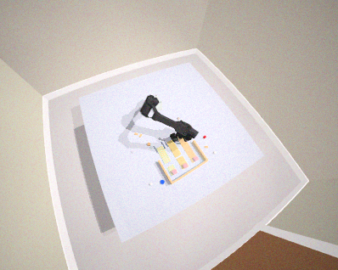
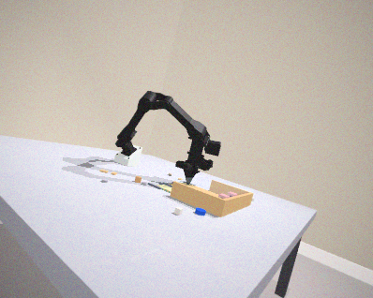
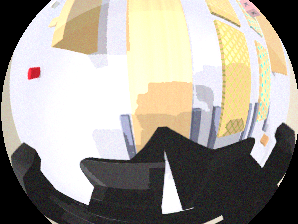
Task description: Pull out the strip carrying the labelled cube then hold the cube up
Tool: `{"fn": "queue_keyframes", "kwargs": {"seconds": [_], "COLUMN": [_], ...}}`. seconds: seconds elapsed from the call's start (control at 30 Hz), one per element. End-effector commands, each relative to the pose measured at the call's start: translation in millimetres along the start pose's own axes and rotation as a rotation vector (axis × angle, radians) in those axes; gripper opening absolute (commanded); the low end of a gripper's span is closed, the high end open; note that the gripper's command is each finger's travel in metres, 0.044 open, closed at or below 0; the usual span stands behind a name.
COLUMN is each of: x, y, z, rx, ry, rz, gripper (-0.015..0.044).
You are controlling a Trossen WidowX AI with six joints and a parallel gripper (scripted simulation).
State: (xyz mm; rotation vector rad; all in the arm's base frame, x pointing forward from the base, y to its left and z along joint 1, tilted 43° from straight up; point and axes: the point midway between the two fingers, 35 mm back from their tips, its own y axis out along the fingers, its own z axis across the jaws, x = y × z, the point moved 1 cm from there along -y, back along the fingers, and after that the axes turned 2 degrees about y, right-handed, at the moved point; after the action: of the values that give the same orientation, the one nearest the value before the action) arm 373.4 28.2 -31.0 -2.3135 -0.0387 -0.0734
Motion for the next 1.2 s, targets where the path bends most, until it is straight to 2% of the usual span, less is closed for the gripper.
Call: {"fn": "queue_keyframes", "kwargs": {"seconds": [0.0,0.37,1.17], "x": [1,0,-37], "y": [5,6,6], "z": [-1,0,-1], "rx": [-0.008,-0.008,-0.008], "ry": [-0.001,-0.001,-0.003], "rz": [0.004,0.004,0.006], "gripper": [0.0,0.0,0.0]}}
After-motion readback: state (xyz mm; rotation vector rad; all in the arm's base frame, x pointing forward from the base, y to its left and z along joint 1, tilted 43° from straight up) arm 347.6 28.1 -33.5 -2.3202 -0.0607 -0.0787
